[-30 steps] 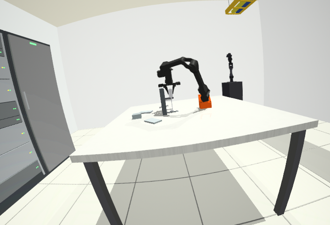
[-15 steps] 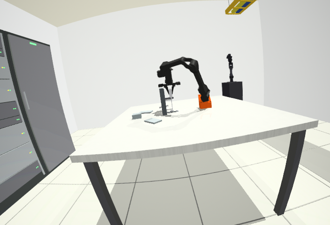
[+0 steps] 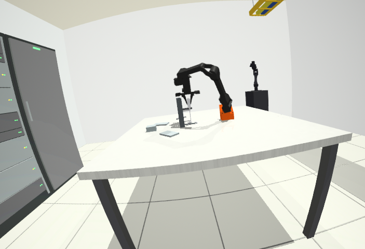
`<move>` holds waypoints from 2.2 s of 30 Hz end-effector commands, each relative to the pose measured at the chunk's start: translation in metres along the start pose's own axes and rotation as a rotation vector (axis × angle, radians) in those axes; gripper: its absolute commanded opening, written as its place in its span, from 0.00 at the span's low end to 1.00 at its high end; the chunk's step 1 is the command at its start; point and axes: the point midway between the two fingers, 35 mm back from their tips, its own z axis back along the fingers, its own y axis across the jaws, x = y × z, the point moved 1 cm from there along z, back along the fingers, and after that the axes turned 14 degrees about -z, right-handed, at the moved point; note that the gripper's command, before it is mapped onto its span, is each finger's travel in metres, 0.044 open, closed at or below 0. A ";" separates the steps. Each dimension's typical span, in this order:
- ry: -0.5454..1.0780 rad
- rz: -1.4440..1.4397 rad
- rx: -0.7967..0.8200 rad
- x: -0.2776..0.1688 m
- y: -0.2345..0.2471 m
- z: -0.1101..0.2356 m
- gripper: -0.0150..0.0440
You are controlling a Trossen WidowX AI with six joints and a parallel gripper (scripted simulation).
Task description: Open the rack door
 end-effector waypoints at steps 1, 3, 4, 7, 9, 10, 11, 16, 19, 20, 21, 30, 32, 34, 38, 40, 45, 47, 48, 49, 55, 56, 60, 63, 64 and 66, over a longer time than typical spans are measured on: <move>0.000 0.061 -0.001 0.003 -0.003 0.000 0.29; 0.000 0.100 -0.001 0.004 -0.004 0.000 0.29; 0.000 0.119 -0.001 0.005 -0.004 0.000 0.29; 0.000 0.177 -0.001 0.007 -0.006 0.000 0.29; 0.000 0.214 -0.001 0.009 -0.008 0.000 0.29; 0.000 0.233 -0.001 0.010 -0.008 0.000 0.29; 0.000 0.251 -0.001 0.010 -0.009 0.000 0.29; 0.000 0.340 -0.001 0.015 -0.013 0.000 0.29; -0.001 0.391 -0.002 0.019 -0.015 0.000 0.29; -0.001 0.408 -0.002 0.020 -0.016 0.000 0.29; -0.001 0.425 -0.002 0.021 -0.017 0.000 0.29; -0.001 0.574 -0.002 0.034 -0.025 0.000 0.29; -0.001 0.606 -0.002 0.038 -0.027 0.000 0.29; -0.001 0.637 -0.002 0.041 -0.029 0.000 0.29; -0.002 0.701 -0.003 0.048 -0.032 0.000 0.29; -0.002 0.732 -0.003 0.051 -0.034 0.000 0.29; -0.002 0.810 -0.003 0.061 -0.037 0.000 0.29; -0.002 0.842 -0.003 0.065 -0.038 0.000 0.29; -0.002 0.858 -0.003 0.067 -0.039 0.000 0.29; -0.002 0.874 -0.003 0.069 -0.039 0.000 0.29; -0.003 0.967 -0.004 0.080 -0.042 0.000 0.29; -0.003 0.982 -0.004 0.082 -0.042 0.000 0.29; -0.003 1.047 -0.004 0.091 -0.043 0.000 0.29; -0.004 1.096 -0.004 0.098 -0.043 0.000 0.29; -0.004 1.113 -0.004 0.100 -0.043 0.000 0.29; -0.004 1.145 -0.005 0.104 -0.043 0.000 0.29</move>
